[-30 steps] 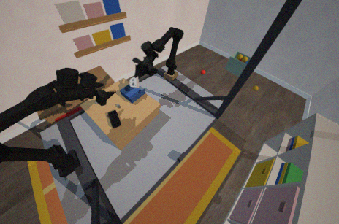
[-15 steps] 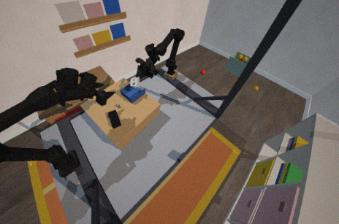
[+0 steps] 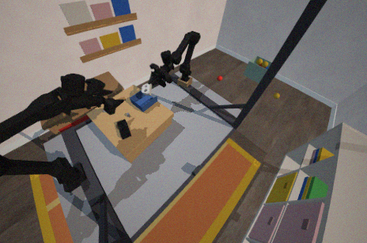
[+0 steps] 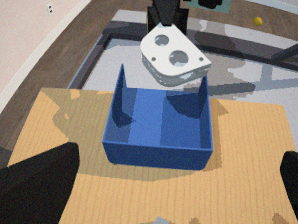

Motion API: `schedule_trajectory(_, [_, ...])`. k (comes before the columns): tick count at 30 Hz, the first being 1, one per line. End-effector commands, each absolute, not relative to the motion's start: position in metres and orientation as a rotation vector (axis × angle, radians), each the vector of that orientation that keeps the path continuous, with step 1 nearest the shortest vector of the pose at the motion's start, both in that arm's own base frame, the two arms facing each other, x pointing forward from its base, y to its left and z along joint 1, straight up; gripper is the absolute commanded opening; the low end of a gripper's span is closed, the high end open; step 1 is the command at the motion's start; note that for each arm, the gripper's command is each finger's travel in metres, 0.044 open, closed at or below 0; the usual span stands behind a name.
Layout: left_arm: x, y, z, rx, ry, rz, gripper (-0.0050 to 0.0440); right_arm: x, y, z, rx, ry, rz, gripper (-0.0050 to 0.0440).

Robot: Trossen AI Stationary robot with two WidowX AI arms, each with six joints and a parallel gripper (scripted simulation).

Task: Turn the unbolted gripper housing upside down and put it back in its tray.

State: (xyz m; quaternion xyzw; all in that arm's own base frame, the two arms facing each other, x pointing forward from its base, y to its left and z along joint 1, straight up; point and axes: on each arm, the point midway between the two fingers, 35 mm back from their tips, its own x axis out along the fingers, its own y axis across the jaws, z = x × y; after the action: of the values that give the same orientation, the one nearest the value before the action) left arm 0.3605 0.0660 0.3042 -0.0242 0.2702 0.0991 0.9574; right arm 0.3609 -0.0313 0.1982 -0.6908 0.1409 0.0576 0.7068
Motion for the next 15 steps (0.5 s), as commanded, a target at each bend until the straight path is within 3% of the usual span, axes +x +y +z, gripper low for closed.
schedule_trajectory(1, [0.359,0.065,0.314,-0.054,0.521,0.200,0.0439,0.358,-0.031,0.199,-1.546,0.275,0.084,0.0110])
schedule_trajectory(15, [0.359,0.065,0.314,-0.054,0.521,0.200,0.0439,0.353,-0.031,0.188,-1.558,0.193,0.001,0.0110])
